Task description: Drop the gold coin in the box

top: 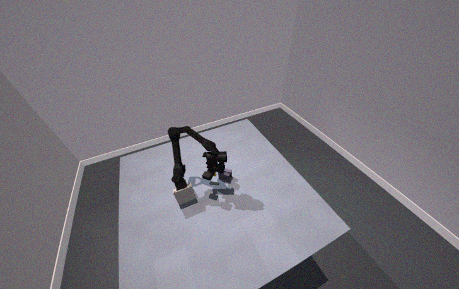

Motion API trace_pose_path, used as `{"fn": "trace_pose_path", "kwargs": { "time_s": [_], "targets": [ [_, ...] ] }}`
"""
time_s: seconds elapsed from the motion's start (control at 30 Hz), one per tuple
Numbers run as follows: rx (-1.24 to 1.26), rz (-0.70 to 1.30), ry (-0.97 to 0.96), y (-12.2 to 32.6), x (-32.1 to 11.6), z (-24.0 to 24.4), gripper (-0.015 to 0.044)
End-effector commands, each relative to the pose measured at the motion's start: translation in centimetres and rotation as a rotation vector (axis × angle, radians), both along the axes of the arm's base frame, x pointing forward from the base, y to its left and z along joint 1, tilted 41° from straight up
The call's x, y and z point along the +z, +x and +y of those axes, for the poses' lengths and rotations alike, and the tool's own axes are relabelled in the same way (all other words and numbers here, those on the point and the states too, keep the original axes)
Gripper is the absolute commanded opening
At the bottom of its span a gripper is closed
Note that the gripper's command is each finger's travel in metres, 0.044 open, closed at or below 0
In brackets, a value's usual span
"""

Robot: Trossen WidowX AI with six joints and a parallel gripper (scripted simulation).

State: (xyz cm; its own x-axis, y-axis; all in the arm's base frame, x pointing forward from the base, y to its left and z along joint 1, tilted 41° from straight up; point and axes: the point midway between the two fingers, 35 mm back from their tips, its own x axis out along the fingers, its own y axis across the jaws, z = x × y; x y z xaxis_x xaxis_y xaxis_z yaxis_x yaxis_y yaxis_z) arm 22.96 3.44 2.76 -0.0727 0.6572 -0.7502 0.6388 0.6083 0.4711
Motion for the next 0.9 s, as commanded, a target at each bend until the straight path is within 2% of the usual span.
{"fn": "trace_pose_path", "kwargs": {
  "time_s": [0.0,0.87],
  "targets": [
    [-0.004,0.001,-0.007,0.9,0.1,0.0,0.0000],
    [-0.003,-0.003,-0.006,7.3,1.1,1.6,0.0000]
  ]
}}
